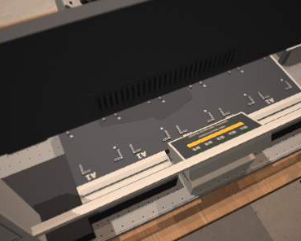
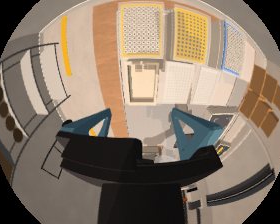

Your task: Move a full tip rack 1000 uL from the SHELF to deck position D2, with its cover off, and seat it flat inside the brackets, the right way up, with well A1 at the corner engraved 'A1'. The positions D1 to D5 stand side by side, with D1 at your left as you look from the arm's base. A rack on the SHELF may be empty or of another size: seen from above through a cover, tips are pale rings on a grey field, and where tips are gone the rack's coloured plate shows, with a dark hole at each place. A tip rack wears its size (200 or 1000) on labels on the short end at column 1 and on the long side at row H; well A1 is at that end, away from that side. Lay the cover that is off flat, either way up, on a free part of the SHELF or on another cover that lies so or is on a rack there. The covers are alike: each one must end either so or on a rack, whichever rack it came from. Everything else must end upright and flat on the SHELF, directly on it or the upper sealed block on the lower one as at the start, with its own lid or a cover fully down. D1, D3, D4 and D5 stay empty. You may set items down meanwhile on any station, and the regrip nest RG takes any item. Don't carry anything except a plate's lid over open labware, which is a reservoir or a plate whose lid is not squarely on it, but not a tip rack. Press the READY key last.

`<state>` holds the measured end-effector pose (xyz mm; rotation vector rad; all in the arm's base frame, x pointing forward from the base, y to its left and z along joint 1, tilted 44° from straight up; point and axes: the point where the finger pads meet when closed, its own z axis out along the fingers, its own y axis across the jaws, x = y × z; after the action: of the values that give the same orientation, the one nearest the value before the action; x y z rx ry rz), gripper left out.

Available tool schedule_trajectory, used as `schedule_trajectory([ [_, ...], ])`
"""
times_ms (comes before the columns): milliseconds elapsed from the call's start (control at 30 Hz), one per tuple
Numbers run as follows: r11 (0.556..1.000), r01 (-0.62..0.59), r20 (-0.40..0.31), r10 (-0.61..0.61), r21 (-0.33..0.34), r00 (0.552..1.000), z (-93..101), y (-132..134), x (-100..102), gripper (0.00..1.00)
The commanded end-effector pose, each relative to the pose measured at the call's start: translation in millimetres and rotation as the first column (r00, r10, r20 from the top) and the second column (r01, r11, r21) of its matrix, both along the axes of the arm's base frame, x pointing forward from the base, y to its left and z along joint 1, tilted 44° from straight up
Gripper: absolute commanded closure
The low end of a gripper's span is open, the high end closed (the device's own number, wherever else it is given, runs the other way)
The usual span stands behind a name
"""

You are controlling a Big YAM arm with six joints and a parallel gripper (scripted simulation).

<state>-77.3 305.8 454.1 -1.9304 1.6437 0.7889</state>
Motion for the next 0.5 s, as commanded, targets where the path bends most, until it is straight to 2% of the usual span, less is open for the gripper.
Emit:
schedule_trajectory([
  [0, 0.999, 0.014, 0.007, -0.014, 0.049, 1.000, 12.6, -1, 23, 0.00],
  [33, 0.998, 0.014, 0.006, -0.014, 0.064, 1.000, 21.5, 1, 27, 0.00],
  [200, 0.999, 0.014, 0.014, -0.015, 0.052, 1.000, 22.9, 12, 51, 0.00],
  [300, 0.998, 0.014, 0.018, -0.015, 0.062, 1.000, 30.8, 12, 66, 0.00],
  [400, 0.998, 0.014, 0.019, -0.015, 0.058, 1.000, 30.0, 12, 71, 0.00],
  [433, 1.000, 0.014, 0.017, -0.014, 0.005, 1.000, 4.7, 13, 76, 0.00],
  [467, 1.000, 0.014, 0.018, -0.015, 0.017, 1.000, 10.9, 13, 81, 0.00],
])
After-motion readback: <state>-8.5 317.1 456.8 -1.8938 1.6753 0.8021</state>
